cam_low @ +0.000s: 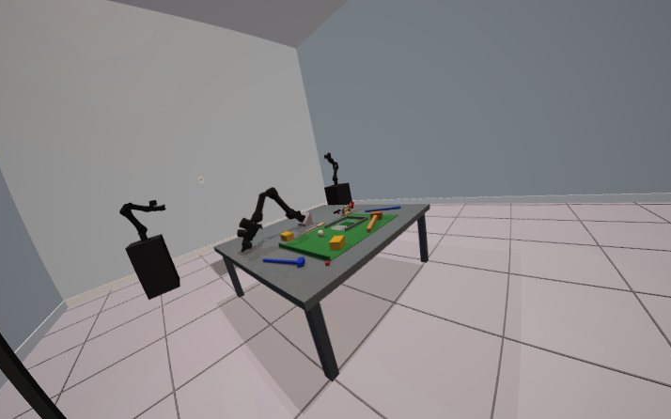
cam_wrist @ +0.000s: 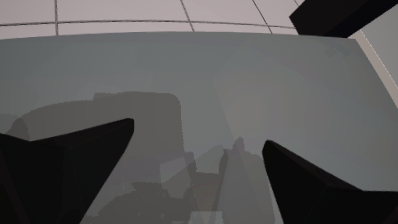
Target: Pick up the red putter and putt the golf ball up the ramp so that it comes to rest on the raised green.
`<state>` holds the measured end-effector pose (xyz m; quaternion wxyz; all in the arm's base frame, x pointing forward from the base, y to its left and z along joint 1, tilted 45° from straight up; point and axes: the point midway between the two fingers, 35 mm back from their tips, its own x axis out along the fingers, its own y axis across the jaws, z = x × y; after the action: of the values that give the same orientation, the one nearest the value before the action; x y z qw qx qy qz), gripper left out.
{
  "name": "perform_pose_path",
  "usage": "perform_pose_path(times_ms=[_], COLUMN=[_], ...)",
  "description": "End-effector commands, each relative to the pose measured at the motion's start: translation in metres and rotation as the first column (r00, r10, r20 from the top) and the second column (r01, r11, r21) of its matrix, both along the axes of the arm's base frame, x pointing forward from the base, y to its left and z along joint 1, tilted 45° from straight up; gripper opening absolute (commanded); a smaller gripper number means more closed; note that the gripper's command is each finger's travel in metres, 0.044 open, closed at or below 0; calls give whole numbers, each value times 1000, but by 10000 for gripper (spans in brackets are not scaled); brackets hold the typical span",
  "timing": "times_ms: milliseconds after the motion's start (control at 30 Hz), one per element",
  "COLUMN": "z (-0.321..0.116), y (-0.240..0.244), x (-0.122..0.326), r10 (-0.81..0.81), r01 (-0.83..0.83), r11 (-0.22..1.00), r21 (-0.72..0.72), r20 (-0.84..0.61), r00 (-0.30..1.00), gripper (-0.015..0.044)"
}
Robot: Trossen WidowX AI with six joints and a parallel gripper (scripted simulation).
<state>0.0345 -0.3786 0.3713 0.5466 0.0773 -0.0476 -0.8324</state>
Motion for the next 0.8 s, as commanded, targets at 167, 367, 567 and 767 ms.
perform_pose_path(times_ms=[167,367,567,767], z=[-16,-28,-44,-58], y=[18,42,80,120], x=[107,167,231,289], r10=[322,511,685,804], r01=[-320,-491,-639,-742], r11=[944,854,724,595], r21=[75,173,260,308], r20=[-14,-100,-161,-213], r00=[947,854,711,556], gripper=[440,440,440,440])
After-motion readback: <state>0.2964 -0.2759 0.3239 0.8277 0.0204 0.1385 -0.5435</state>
